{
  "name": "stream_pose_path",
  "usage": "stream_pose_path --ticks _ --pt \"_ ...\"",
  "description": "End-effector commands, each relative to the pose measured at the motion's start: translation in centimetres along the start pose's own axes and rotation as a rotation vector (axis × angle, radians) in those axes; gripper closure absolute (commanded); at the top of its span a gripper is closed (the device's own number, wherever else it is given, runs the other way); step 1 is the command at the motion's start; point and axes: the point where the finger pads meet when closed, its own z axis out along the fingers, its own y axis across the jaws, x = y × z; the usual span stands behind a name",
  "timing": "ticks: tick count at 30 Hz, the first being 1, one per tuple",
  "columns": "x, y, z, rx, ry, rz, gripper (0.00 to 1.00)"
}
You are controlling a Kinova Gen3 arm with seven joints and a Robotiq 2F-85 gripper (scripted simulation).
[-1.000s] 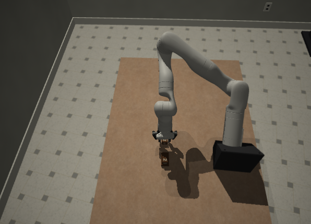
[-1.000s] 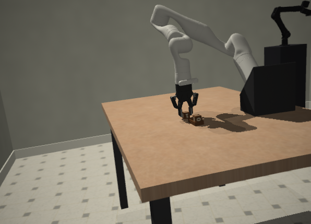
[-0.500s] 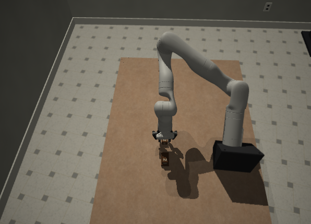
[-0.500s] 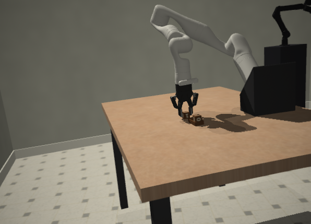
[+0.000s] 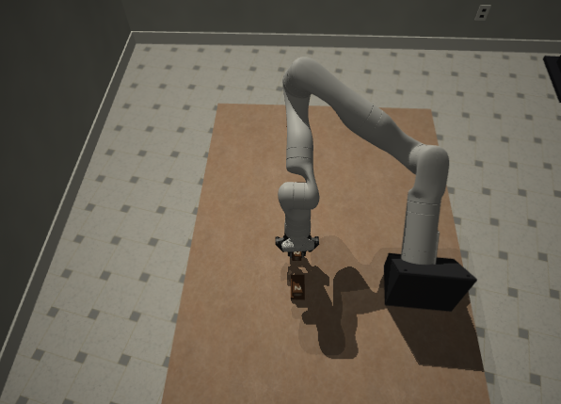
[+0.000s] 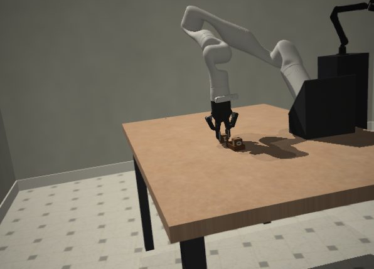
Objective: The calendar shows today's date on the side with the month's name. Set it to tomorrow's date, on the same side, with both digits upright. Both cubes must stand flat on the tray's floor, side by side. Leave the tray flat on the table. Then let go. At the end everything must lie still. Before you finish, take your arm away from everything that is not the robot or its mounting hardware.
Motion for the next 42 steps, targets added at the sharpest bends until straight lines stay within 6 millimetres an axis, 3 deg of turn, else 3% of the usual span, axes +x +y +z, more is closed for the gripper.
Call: stream_pose_path --ticks 1,24,31,33,38,42 --pt "0.0 0.0 0.0 -0.001 0.0 0.0 0.74" --pt "0.0 0.0 -0.4 -0.001 0.0 0.0 0.74" --pt "0.0 0.0 -4.0 -0.001 0.0 0.0 0.74" --pt "0.0 0.0 -4.0 -0.001 0.0 0.0 0.74" --pt "0.0 0.0 -7.8 -0.001 0.0 0.0 0.74" --pt "0.0 0.0 -9.6 -0.001 0.0 0.0 0.74"
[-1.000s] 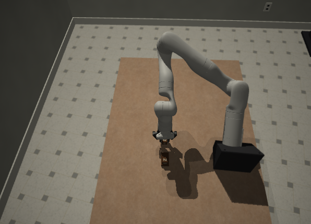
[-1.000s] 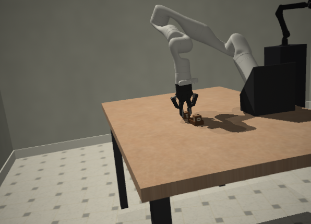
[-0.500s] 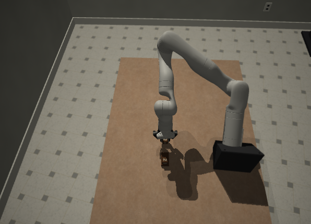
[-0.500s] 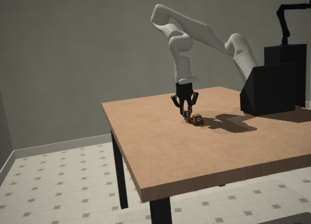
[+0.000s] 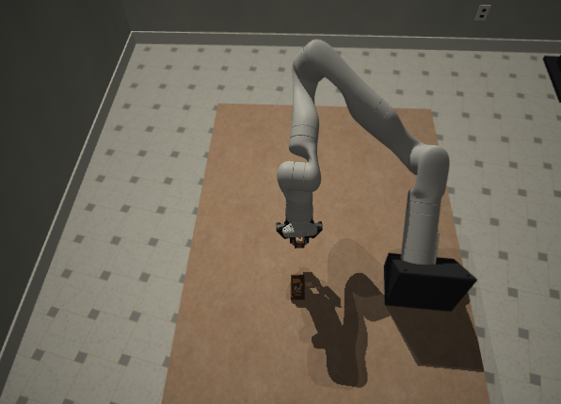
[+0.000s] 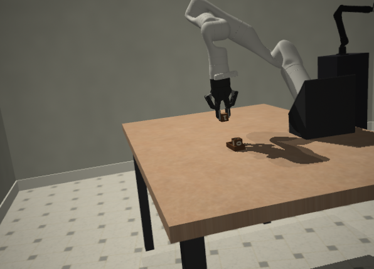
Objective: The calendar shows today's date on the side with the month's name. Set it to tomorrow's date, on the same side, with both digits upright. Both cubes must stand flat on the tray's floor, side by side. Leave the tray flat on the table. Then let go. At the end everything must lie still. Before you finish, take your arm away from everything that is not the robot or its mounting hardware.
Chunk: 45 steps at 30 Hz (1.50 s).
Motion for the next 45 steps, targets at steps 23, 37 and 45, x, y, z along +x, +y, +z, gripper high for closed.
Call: stream_pose_path --ticks 23,37,45 --pt "9.0 0.5 -2.8 -0.023 0.006 0.023 0.74" --pt "9.0 0.5 -2.6 -0.023 0.006 0.023 0.74" --pt "9.0 0.6 -1.6 -0.023 0.006 0.022 0.74"
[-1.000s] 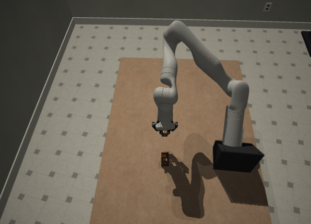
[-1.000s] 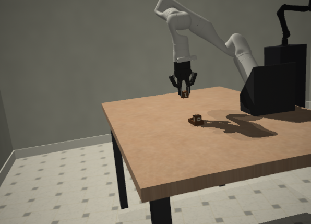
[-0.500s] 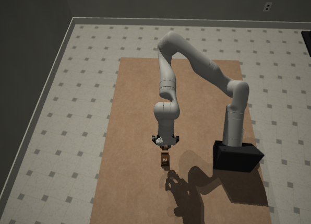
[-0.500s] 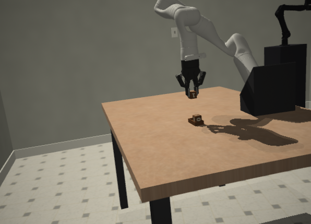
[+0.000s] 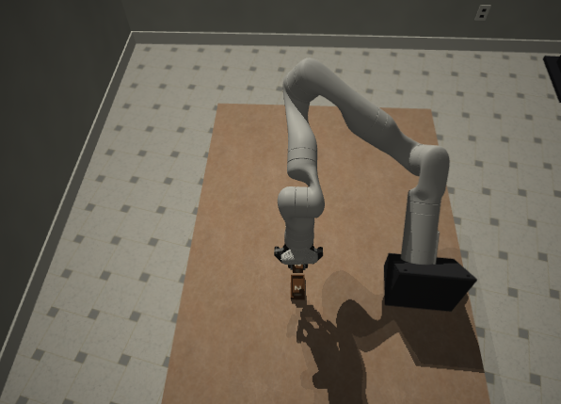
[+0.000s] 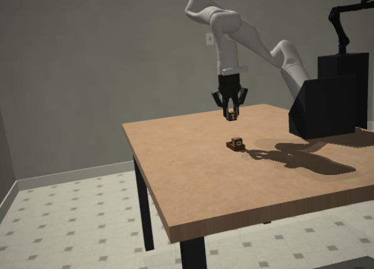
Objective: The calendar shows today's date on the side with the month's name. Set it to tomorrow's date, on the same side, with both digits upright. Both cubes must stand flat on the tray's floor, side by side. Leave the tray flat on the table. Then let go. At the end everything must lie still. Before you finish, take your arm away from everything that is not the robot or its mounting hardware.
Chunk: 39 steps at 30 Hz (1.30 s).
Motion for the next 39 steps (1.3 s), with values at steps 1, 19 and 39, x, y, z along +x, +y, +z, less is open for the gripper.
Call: stream_pose_path --ticks 1,19,39 --pt "0.0 -0.1 0.6 0.003 -0.002 -0.002 0.74" --pt "0.0 -0.1 5.3 0.003 -0.002 -0.002 0.74" --pt "0.0 -0.1 5.8 0.003 -0.002 -0.002 0.74"
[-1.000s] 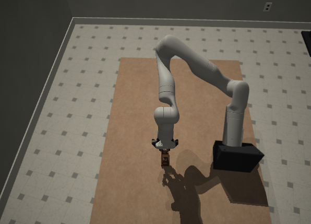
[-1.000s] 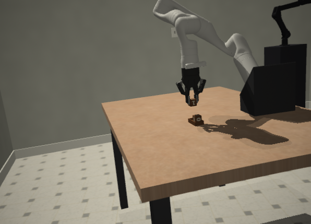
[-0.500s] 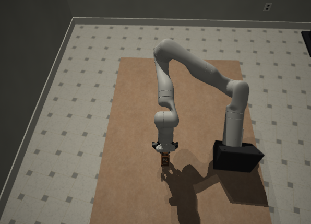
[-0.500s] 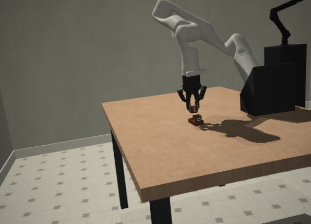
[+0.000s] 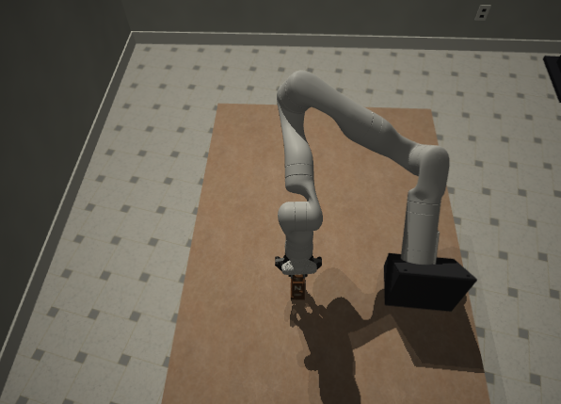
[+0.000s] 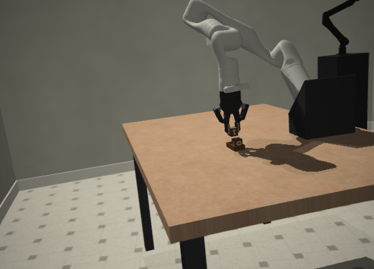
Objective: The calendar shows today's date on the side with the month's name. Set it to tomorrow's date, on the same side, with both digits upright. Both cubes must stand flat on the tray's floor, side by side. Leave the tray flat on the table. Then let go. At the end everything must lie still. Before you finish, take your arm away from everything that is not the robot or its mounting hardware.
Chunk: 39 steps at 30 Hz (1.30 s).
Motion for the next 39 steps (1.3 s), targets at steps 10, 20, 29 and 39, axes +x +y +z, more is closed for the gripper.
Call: stream_pose_path --ticks 10,20,29,39 --pt "0.03 0.04 -0.07 -0.002 0.001 0.0 0.74" --pt "0.03 0.04 -0.07 -0.002 0.001 0.0 0.74" --pt "0.03 0.04 -0.05 -0.002 0.001 0.0 0.74" --pt "0.03 0.04 0.36 -0.002 0.001 0.0 0.74"
